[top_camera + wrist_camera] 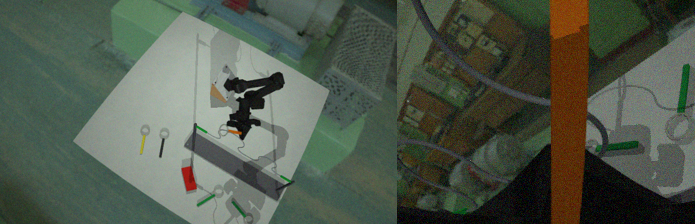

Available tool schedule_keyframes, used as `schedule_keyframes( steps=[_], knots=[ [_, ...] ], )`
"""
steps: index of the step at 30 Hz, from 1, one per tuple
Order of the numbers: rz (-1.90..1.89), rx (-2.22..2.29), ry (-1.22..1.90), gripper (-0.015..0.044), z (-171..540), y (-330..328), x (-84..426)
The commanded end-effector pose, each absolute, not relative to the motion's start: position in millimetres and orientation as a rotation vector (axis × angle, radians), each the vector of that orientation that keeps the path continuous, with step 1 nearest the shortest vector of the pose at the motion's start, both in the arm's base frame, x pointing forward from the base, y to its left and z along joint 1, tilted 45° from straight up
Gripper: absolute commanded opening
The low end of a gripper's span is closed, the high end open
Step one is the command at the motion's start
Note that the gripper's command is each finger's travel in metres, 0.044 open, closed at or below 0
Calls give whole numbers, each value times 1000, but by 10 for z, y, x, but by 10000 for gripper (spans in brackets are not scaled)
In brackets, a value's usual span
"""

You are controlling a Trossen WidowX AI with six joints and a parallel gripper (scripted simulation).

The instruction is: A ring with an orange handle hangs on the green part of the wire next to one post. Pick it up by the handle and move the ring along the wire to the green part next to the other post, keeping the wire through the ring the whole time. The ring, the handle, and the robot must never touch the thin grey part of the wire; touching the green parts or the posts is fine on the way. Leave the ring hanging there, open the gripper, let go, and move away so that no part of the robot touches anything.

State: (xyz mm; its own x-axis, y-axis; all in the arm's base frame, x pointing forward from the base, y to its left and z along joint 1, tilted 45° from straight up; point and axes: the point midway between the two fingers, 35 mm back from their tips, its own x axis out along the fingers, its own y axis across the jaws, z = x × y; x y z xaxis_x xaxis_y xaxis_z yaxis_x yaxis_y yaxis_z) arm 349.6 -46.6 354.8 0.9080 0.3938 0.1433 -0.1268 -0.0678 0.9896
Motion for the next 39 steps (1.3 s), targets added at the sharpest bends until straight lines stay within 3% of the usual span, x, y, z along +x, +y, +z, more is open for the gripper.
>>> schedule_keyframes(
  steps=[1, 39],
  knots=[
    [442, 1643, 197, -150, 3556, -473, 3498],
    [565, 2145, 48, -150, 3780, -544, 3488]
  ],
)
